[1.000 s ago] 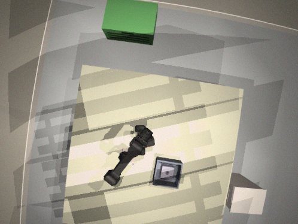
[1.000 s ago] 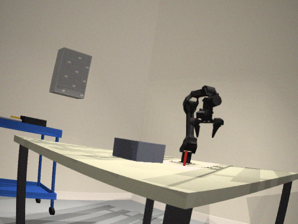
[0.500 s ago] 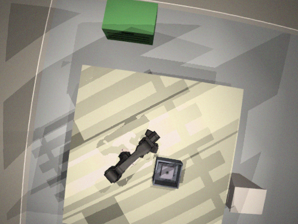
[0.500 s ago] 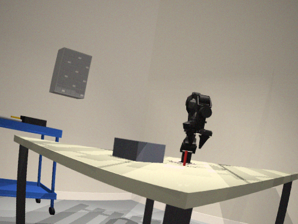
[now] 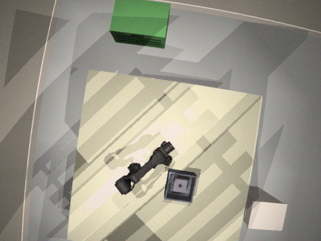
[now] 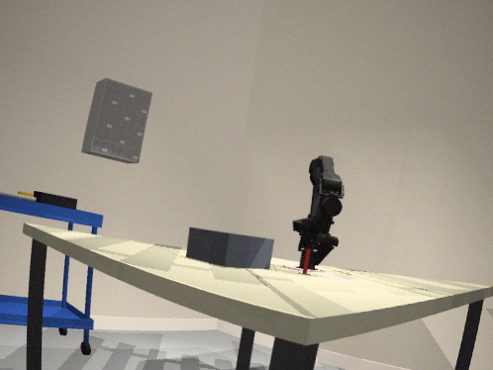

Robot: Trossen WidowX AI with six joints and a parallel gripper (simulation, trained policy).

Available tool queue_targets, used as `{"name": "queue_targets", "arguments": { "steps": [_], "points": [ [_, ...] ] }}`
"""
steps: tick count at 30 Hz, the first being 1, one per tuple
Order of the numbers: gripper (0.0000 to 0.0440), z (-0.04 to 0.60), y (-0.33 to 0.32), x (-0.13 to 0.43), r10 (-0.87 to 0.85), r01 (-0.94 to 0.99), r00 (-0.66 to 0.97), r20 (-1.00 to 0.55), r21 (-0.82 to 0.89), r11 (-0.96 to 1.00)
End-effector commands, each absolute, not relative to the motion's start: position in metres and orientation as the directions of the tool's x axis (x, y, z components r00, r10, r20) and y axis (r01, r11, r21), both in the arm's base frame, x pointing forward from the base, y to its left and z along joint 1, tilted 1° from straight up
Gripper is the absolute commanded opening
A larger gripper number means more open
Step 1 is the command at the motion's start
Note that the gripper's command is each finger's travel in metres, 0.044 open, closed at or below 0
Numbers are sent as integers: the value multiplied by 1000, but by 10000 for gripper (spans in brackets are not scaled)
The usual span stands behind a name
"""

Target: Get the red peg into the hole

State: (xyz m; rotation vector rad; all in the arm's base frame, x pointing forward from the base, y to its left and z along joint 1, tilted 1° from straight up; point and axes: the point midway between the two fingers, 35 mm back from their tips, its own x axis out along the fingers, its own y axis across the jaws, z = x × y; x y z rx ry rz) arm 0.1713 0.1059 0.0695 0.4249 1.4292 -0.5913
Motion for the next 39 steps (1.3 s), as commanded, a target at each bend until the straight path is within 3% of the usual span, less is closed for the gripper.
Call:
{"name": "queue_targets", "arguments": {
  "steps": [1, 16, 24, 39],
  "points": [
    [412, 59, 103, 174, -141, 626, 43, -989, -83, 775],
    [29, 35, 90, 176, -209, 666, -15, -978, -166, 728],
    [0, 74, 71, 191, -278, 673, 61, -959, -166, 721],
    [0, 141, 28, 225, -355, 788, 176, -918, -85, 610]
  ]
}}
